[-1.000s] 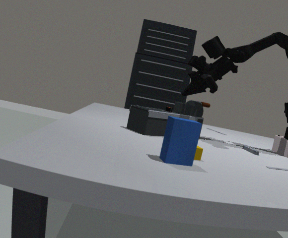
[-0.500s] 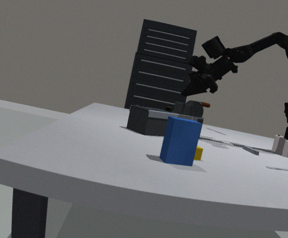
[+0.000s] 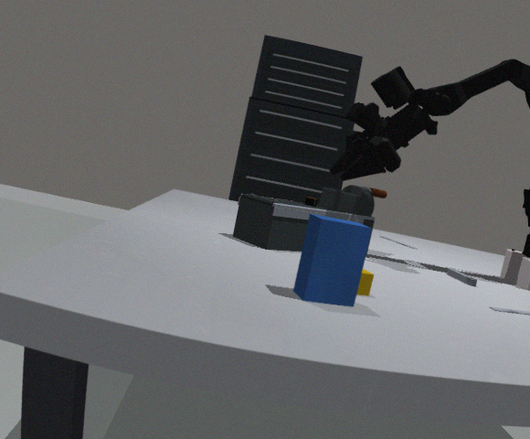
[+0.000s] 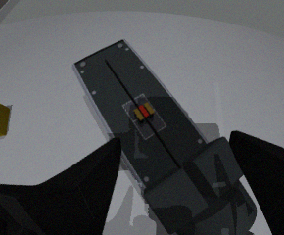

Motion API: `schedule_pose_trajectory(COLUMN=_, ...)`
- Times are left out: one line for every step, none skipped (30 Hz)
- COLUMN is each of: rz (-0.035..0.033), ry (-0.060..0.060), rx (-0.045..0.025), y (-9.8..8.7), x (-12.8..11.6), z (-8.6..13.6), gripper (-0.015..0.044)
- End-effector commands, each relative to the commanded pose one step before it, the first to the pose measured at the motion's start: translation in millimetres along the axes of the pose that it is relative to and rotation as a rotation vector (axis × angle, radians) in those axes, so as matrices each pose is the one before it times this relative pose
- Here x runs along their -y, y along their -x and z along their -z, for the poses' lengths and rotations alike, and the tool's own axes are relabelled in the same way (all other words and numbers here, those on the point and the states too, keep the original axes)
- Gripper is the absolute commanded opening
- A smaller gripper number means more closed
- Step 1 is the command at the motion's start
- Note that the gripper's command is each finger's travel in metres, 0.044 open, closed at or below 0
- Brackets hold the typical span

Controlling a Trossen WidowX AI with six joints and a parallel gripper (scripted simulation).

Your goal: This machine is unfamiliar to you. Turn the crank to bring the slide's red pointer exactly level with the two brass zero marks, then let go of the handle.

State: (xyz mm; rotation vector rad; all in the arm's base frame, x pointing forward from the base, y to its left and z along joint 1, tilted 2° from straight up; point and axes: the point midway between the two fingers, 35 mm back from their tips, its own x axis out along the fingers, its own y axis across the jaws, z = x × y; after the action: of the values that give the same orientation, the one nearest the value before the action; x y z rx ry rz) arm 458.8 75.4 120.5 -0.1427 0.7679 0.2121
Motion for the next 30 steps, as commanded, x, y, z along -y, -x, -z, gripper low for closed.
schedule_pose_trajectory(rz=0.00014, ry=0.0001, rx=0.00005, y=0.01, x=0.02, z=-0.02, gripper=0.0309)
schedule_pose_trajectory(rz=0.0, ry=0.0, rx=0.0, y=0.0, x=0.0, z=0.0, gripper=0.0282)
schedule_pose_trajectory(rz=0.0, ry=0.0, rx=0.0, y=0.0, x=0.0, z=0.0, gripper=0.0256)
schedule_pose_trajectory(rz=0.0, ry=0.0, rx=0.0, y=0.0, x=0.0, z=0.0, gripper=0.023)
schedule_pose_trajectory(rz=0.0, ry=0.0, rx=0.0, y=0.0, x=0.0, z=0.0, gripper=0.0204)
schedule_pose_trajectory(rz=0.0, ry=0.0, rx=0.0, y=0.0, x=0.0, z=0.0, gripper=0.0177)
schedule_pose_trajectory(rz=0.0, ry=0.0, rx=0.0, y=0.0, x=0.0, z=0.0, gripper=0.0151)
schedule_pose_trajectory(rz=0.0, ry=0.0, rx=0.0, y=0.0, x=0.0, z=0.0, gripper=0.0125)
schedule_pose_trajectory(rz=0.0, ry=0.0, rx=0.0, y=0.0, x=0.0, z=0.0, gripper=0.0099)
schedule_pose_trajectory(rz=0.0, ry=0.0, rx=0.0, y=0.0, x=0.0, z=0.0, gripper=0.0072)
schedule_pose_trajectory(rz=0.0, ry=0.0, rx=0.0, y=0.0, x=0.0, z=0.0, gripper=0.0046)
schedule_pose_trajectory(rz=0.0, ry=0.0, rx=0.0, y=0.0, x=0.0, z=0.0, gripper=0.002)
schedule_pose_trajectory(rz=0.0, ry=0.0, rx=0.0, y=0.0, x=0.0, z=0.0, gripper=0.0)
schedule_pose_trajectory(rz=0.0, ry=0.0, rx=0.0, y=0.0, x=0.0, z=0.0, gripper=0.0)
schedule_pose_trajectory(rz=0.0, ry=0.0, rx=0.0, y=0.0, x=0.0, z=0.0, gripper=0.0)
schedule_pose_trajectory(rz=0.0, ry=0.0, rx=0.0, y=0.0, x=0.0, z=0.0, gripper=0.0)
schedule_pose_trajectory(rz=0.0, ry=0.0, rx=0.0, y=0.0, x=0.0, z=0.0, gripper=0.0)
schedule_pose_trajectory(rz=0.0, ry=0.0, rx=0.0, y=0.0, x=0.0, z=0.0, gripper=0.0)
schedule_pose_trajectory(rz=0.0, ry=0.0, rx=0.0, y=0.0, x=0.0, z=0.0, gripper=0.0)
schedule_pose_trajectory(rz=0.0, ry=0.0, rx=0.0, y=0.0, x=0.0, z=0.0, gripper=0.0)
schedule_pose_trajectory(rz=0.0, ry=0.0, rx=0.0, y=0.0, x=0.0, z=0.0, gripper=0.0)
schedule_pose_trajectory(rz=0.0, ry=0.0, rx=0.0, y=0.0, x=0.0, z=0.0, gripper=0.0)
schedule_pose_trajectory(rz=0.0, ry=0.0, rx=0.0, y=0.0, x=0.0, z=0.0, gripper=0.0)
schedule_pose_trajectory(rz=0.0, ry=0.0, rx=0.0, y=0.0, x=0.0, z=0.0, gripper=0.0)
schedule_pose_trajectory(rz=0.0, ry=0.0, rx=0.0, y=0.0, x=0.0, z=0.0, gripper=0.0)
schedule_pose_trajectory(rz=0.0, ry=0.0, rx=0.0, y=0.0, x=0.0, z=0.0, gripper=0.0)
schedule_pose_trajectory(rz=-0.00045, ry=-0.0001, rx=-0.00008, y=-0.02, x=-0.07, z=0.03, gripper=0.0)
schedule_pose_trajectory(rz=0.0, ry=0.0, rx=0.0, y=0.0, x=0.0, z=0.0, gripper=0.0)
schedule_pose_trajectory(rz=0.0, ry=0.0, rx=0.0, y=0.0, x=0.0, z=0.0, gripper=0.0)
schedule_pose_trajectory(rz=0.0, ry=0.0, rx=0.0, y=0.0, x=0.0, z=0.0, gripper=0.0)
